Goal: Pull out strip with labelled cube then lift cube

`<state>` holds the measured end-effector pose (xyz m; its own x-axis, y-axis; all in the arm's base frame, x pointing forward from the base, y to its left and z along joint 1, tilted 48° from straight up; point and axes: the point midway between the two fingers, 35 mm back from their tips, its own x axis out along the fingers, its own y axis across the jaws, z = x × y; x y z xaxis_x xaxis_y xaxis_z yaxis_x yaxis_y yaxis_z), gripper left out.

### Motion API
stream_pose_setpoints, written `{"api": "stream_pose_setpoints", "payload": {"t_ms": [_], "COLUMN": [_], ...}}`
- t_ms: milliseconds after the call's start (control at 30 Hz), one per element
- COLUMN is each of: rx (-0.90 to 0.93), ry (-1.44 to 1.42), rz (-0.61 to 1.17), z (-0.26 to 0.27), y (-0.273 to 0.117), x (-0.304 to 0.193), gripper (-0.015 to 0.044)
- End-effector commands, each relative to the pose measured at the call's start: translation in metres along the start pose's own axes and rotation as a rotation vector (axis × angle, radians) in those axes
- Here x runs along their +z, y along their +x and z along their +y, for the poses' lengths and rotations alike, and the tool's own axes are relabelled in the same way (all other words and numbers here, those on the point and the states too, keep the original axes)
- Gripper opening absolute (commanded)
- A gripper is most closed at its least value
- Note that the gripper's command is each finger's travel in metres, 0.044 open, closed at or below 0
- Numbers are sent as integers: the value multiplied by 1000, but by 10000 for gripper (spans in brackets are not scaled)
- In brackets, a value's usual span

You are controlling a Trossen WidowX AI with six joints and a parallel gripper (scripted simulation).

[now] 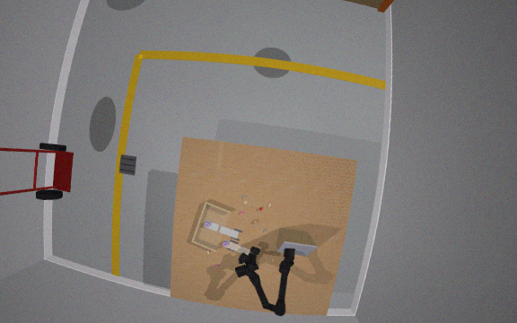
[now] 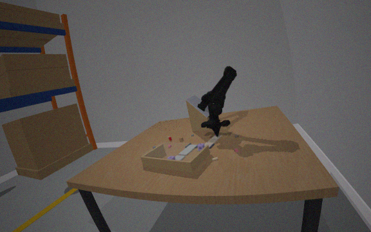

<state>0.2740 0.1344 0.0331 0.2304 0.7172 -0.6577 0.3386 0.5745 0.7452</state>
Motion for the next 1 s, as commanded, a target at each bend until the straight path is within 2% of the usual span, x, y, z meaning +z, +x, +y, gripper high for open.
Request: {"api": "stream_pose_setpoints", "payload": {"t_ms": [0, 733, 767, 967], "rx": [-11, -11, -1, -12], "ry": [6, 6, 0, 5], "rz": [36, 36, 1, 35], "z": [-4, -4, 0, 0], "y": [6, 6, -1, -42], "x": [-12, -12, 0, 3], "gripper": [0, 0, 0, 0]}}
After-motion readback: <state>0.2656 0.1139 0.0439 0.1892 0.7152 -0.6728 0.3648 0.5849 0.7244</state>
